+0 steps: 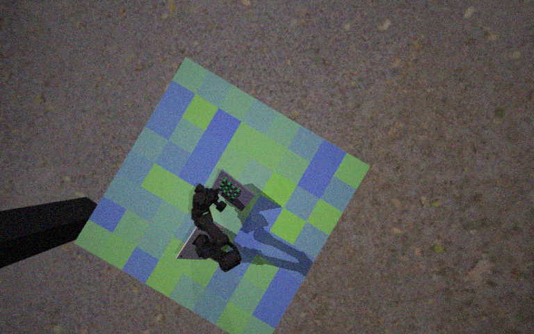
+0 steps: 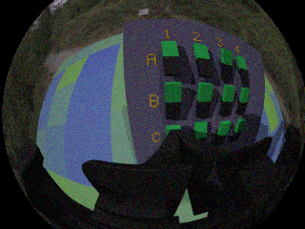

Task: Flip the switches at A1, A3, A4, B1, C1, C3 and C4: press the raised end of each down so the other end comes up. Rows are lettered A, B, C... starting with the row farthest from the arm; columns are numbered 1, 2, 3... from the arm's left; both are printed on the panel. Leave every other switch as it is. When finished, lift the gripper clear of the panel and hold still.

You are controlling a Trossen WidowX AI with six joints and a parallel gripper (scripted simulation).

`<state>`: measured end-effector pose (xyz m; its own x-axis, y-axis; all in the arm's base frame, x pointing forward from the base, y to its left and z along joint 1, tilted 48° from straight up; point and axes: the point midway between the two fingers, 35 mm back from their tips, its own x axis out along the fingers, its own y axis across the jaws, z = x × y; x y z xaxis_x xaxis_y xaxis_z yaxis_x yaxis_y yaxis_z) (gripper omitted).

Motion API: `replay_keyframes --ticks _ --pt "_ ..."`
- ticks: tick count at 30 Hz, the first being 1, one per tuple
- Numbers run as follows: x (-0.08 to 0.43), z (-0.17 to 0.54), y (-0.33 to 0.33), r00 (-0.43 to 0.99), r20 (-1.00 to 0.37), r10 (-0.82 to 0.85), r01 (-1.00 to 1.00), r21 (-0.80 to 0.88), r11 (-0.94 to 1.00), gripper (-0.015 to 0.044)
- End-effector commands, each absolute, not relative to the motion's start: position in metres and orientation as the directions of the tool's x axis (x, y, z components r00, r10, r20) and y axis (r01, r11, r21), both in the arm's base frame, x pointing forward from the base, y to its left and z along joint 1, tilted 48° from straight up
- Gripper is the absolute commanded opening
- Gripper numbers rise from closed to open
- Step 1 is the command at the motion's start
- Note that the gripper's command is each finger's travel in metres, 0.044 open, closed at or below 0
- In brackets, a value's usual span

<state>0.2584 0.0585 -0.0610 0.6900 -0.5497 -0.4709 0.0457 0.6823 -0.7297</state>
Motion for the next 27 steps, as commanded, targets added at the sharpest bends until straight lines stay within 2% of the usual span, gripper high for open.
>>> replay_keyframes --ticks 1,27 --pt "0.2576 -0.0622 0.0577 0.688 -0.475 -0.549 0.037 -0.732 0.68 0.0" --pt "0.2601 -0.0638 0.0558 0.688 -0.475 -0.549 0.037 -0.732 0.68 0.0"
